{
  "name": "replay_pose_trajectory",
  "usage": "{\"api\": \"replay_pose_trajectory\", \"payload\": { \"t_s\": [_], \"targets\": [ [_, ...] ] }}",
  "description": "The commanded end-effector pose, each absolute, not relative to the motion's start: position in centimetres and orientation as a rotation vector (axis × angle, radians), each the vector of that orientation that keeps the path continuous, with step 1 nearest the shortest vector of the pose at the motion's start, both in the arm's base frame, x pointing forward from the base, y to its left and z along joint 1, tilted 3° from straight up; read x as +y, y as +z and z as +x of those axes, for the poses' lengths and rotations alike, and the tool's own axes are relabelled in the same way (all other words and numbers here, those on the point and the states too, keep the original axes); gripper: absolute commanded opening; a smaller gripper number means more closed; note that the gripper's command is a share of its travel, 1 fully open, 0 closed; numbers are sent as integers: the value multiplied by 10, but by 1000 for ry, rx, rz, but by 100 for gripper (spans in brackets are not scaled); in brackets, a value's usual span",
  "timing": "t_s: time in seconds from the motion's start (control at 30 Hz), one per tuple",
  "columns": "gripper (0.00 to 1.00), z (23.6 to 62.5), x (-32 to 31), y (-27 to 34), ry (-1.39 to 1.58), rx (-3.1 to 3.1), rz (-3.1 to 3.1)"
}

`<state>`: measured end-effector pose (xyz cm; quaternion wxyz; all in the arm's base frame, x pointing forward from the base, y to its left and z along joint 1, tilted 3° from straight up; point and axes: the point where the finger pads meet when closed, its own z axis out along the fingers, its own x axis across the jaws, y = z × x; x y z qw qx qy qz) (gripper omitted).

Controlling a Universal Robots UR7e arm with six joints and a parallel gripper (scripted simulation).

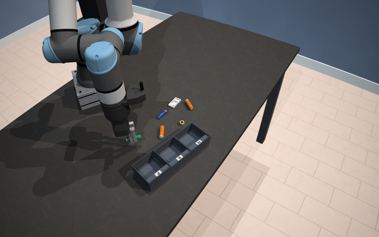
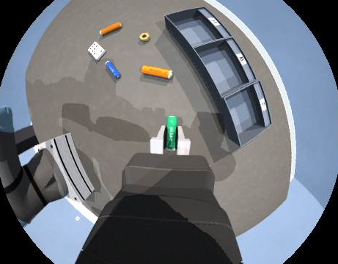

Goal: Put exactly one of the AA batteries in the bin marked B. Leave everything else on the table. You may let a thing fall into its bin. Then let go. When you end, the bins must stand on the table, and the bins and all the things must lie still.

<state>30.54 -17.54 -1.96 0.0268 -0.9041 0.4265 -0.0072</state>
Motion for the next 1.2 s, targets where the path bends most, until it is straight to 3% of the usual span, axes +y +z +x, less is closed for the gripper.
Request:
{"api": "replay_pose_trajectory", "payload": {
  "t_s": [0.0, 0.97, 1.17],
  "targets": [
    [31, 305, -176, -8, -21, 1317, -2792],
    [31, 304, -177, 18, -21, 1317, -2792],
    [31, 328, -175, 19, -21, 1317, -2792]
  ]
}}
